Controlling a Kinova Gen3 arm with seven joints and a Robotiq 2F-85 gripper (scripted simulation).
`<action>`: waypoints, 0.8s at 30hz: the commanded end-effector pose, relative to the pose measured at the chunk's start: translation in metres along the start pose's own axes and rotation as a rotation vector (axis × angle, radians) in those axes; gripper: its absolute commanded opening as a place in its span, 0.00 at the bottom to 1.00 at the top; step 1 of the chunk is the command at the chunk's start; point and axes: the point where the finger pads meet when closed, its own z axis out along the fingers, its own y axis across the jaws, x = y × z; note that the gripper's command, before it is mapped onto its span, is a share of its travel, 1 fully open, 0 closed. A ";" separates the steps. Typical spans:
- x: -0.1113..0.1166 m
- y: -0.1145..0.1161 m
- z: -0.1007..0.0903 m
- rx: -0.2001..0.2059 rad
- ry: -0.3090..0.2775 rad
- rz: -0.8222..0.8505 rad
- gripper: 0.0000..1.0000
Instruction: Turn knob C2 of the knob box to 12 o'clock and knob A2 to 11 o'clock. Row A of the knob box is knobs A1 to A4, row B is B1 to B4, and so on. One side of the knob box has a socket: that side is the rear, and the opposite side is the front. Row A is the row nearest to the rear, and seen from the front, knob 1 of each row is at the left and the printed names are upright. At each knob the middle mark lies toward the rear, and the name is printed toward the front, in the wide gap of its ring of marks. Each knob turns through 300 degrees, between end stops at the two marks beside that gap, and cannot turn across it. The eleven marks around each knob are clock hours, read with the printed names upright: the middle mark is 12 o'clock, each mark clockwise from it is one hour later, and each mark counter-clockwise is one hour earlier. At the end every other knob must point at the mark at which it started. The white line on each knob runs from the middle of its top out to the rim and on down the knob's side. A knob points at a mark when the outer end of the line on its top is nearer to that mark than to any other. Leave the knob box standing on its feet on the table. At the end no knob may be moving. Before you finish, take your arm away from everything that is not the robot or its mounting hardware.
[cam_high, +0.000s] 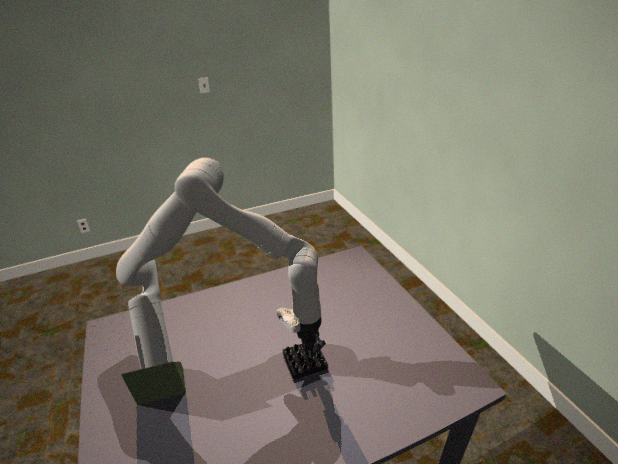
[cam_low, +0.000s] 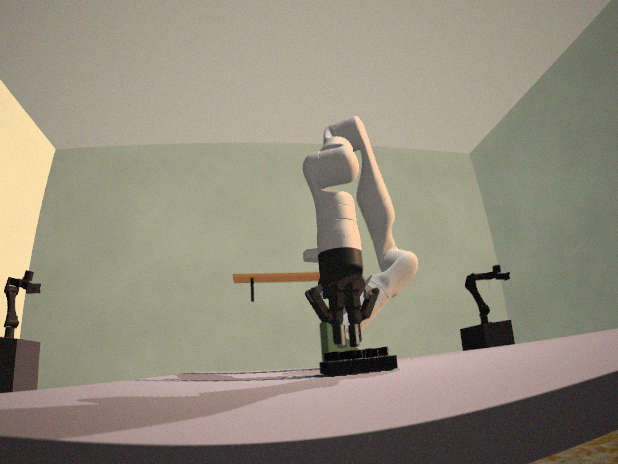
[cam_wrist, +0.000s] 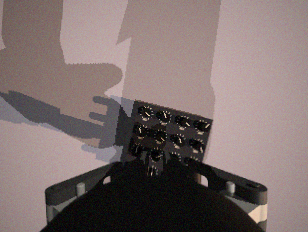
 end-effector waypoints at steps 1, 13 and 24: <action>0.000 0.000 -0.001 0.002 -0.001 0.000 0.19; 0.000 -0.001 0.000 0.002 -0.001 0.000 0.19; 0.000 -0.001 0.009 0.002 -0.001 0.000 0.19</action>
